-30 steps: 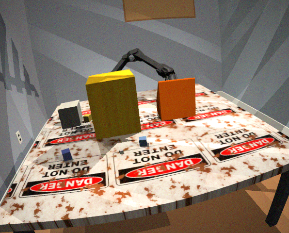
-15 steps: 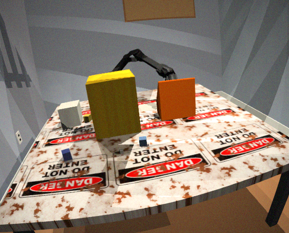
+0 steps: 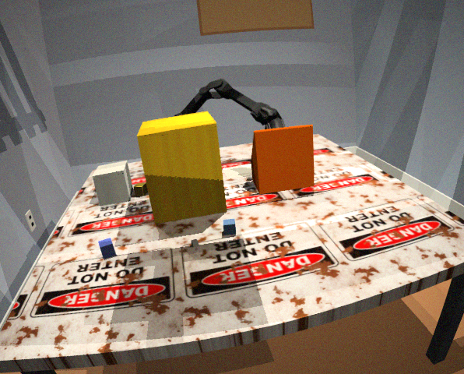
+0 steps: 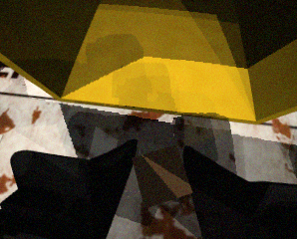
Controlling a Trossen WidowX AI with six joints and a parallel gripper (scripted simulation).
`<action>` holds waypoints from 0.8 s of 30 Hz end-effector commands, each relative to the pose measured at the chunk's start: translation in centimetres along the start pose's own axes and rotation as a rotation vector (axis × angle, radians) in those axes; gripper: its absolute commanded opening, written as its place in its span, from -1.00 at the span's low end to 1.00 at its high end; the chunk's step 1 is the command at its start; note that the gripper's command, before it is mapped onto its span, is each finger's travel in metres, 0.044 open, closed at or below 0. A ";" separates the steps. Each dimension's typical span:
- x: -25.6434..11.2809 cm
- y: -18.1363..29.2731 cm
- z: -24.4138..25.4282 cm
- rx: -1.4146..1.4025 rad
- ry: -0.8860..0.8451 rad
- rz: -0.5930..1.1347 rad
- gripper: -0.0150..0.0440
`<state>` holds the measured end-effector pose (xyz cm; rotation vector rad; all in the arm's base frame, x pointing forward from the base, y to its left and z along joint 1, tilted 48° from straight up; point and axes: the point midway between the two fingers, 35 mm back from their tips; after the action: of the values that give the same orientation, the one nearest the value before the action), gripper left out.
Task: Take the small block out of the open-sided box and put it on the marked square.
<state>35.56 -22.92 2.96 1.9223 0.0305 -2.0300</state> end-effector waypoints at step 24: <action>-9.1 -3.5 3.0 -0.015 0.014 -0.005 0.04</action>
<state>33.59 -17.56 10.15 1.9185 0.0508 -2.0241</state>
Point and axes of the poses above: the point midway between the two fingers, 35 mm back from their tips, its own x axis out along the fingers, its own z axis across the jaws, y = z × x, and after that the axes turned 15 degrees about -x, right-handed
